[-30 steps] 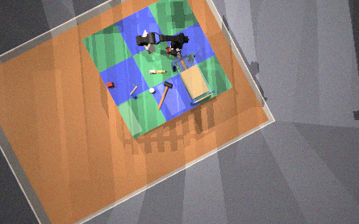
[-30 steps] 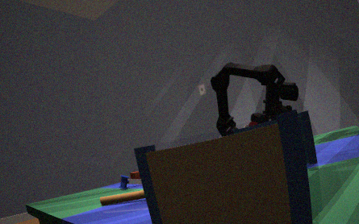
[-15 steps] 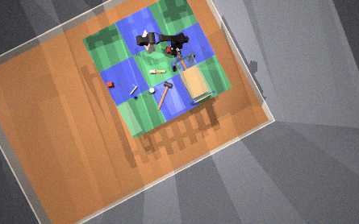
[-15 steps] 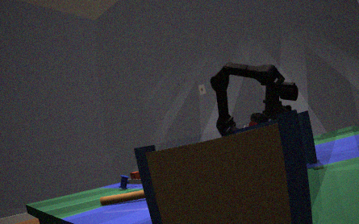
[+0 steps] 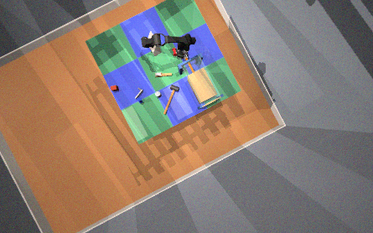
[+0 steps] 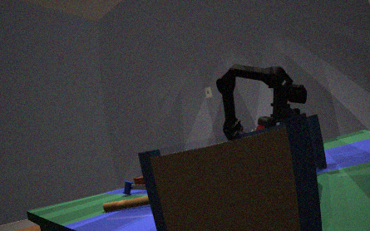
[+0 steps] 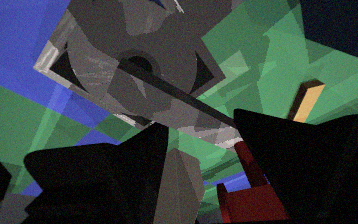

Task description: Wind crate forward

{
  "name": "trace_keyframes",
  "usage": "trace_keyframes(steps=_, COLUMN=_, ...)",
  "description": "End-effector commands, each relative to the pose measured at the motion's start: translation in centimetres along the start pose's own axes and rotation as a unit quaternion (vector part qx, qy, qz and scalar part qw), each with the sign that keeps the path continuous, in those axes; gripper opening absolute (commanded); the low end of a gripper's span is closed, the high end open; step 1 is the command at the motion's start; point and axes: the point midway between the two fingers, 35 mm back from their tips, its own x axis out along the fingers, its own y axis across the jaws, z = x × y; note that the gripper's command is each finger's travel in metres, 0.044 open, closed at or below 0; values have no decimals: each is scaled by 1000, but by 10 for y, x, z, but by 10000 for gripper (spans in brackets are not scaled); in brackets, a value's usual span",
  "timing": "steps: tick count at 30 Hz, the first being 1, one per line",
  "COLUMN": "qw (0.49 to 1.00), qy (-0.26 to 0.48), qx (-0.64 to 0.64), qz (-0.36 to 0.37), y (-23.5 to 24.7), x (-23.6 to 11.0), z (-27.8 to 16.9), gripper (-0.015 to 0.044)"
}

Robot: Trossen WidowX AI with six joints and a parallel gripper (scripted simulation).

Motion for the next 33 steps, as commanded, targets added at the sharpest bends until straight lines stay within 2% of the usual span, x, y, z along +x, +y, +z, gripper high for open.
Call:
trace_keyframes(steps=1, qw=946, qy=22, qx=290, qz=144, y=27, x=7, z=-11, gripper=0)
trace_keyframes(steps=21, qw=1000, qy=-4, qx=24, qz=20, y=7, x=5, z=2, gripper=0)
trace_keyframes(steps=27, qw=989, qy=-6, qx=-137, qz=-47, y=8, x=4, z=8, gripper=0)
trace_keyframes(steps=33, qw=971, qy=-10, qx=-226, qz=-81, y=11, x=4, z=10, gripper=0)
